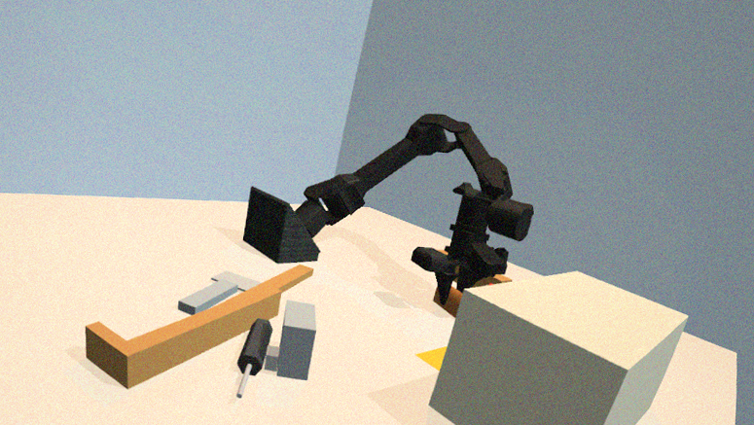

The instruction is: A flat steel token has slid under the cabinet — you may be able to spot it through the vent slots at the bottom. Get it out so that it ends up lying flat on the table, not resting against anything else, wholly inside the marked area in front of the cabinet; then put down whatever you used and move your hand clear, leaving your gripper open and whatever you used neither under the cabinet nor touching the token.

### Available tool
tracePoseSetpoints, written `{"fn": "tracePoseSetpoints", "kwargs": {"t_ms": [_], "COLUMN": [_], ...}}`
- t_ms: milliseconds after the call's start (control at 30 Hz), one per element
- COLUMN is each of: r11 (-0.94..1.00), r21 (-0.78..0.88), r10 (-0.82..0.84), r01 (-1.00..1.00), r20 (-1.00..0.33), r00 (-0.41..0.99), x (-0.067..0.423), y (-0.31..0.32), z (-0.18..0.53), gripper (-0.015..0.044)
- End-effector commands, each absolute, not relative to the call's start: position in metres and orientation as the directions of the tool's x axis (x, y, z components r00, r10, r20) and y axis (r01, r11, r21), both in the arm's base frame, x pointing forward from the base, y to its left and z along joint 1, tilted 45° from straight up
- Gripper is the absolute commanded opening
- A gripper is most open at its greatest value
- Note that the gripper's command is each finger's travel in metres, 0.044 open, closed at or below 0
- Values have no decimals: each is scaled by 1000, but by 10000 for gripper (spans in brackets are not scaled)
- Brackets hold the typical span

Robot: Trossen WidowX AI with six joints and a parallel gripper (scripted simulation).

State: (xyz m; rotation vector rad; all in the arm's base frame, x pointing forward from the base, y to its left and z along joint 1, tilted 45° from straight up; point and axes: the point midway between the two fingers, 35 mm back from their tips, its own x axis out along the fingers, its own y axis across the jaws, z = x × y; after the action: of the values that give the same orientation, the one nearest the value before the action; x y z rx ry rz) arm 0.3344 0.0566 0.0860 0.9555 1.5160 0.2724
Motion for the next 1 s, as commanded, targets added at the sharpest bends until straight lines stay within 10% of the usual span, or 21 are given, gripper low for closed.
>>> {"fn": "tracePoseSetpoints", "kwargs": {"t_ms": [0,967], "r11": [628,628], "r21": [669,669], "r10": [693,692], "r01": [398,396], "r20": [-713,-713], "r00": [106,107], "x": [338,368], "y": [55,44], "z": [86,80], "gripper": [0,0]}}
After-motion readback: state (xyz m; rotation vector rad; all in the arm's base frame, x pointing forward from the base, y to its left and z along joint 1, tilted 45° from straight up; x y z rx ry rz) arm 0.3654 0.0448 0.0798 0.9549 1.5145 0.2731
